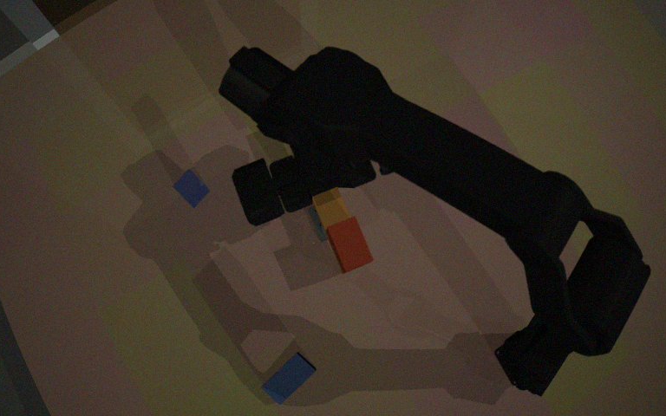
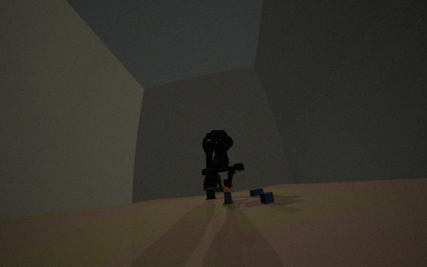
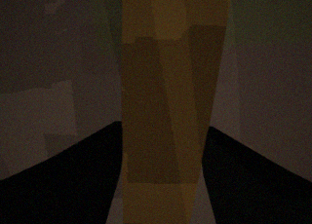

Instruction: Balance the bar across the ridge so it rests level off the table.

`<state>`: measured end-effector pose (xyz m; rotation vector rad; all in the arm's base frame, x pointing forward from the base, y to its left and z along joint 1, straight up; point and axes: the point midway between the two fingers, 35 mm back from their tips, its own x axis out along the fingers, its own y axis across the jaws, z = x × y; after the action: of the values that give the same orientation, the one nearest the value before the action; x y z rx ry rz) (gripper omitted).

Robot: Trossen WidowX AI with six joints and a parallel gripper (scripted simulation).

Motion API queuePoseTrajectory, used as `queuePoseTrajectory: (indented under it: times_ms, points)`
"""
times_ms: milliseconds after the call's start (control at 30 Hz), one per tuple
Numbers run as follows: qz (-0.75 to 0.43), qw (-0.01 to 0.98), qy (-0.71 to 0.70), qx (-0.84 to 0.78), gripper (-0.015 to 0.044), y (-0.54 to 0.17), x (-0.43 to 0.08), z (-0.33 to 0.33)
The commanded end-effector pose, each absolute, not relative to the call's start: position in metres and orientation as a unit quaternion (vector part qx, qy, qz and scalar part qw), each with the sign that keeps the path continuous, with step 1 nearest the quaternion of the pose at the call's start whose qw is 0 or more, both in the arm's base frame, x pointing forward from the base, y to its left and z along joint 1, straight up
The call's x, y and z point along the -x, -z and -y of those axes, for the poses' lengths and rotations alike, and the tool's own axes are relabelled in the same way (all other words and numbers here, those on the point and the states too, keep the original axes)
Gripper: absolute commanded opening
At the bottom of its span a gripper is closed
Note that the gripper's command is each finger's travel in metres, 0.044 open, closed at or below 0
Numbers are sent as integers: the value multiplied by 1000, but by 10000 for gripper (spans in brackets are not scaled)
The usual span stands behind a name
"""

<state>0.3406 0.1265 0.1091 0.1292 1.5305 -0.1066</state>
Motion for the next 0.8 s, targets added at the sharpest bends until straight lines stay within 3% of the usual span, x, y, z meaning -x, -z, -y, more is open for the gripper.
queuePoseTrajectory:
  times_ms: [0, 767]
  points:
    - [-692, 718, 47, -59, 0, -108, -340, -127]
    - [-692, 718, 47, -59, 0, -106, -340, -127]
